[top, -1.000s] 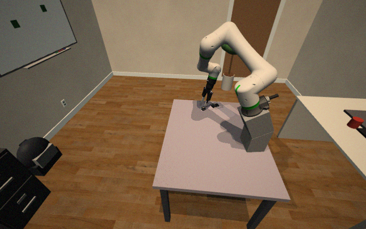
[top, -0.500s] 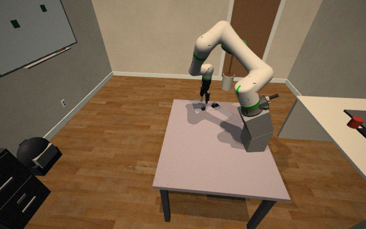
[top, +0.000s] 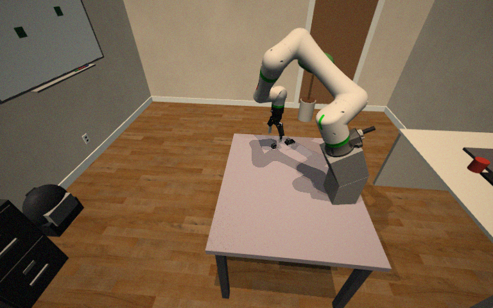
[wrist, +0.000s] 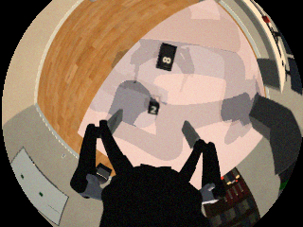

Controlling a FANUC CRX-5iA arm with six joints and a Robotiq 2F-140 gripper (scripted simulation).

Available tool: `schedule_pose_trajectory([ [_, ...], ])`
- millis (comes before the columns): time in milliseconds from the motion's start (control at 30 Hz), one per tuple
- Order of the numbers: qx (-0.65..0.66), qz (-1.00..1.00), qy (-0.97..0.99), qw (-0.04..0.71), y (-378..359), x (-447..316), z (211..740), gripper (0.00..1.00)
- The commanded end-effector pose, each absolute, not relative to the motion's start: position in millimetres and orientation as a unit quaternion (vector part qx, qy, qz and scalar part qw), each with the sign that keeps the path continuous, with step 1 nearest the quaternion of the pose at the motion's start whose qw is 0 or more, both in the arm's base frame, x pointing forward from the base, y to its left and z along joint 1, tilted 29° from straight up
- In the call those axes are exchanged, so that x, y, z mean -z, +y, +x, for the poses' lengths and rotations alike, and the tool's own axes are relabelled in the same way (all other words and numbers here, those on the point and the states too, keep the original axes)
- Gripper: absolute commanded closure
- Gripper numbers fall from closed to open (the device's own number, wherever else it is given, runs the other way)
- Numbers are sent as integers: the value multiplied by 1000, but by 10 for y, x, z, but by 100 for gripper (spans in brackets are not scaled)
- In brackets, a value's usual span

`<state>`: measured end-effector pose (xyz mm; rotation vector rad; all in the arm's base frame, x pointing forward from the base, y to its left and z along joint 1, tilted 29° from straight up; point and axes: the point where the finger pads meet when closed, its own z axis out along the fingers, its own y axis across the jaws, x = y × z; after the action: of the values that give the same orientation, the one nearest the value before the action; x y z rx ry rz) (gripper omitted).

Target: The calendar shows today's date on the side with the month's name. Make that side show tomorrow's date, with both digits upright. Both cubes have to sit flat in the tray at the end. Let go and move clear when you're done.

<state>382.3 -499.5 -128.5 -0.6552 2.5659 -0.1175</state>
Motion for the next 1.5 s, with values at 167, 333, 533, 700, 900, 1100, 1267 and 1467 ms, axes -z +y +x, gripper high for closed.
schedule_pose_trajectory([
  [167, 23, -163, 955, 246, -4998, 1273, 3815, 0],
  [333, 6, -97, 964, 247, -4999, 1264, 3809, 0],
  [533, -15, -12, 969, 246, -5000, 1252, 3801, 0],
  [700, -32, 53, 968, 245, -5001, 1244, 3795, 0],
  [900, -52, 135, 960, 241, -5002, 1233, 3788, 0],
  [1100, -72, 214, 945, 236, -5003, 1222, 3781, 0],
  [1267, -88, 276, 929, 231, -5003, 1213, 3775, 0],
  [1467, -107, 354, 902, 223, -5004, 1202, 3767, 0],
])
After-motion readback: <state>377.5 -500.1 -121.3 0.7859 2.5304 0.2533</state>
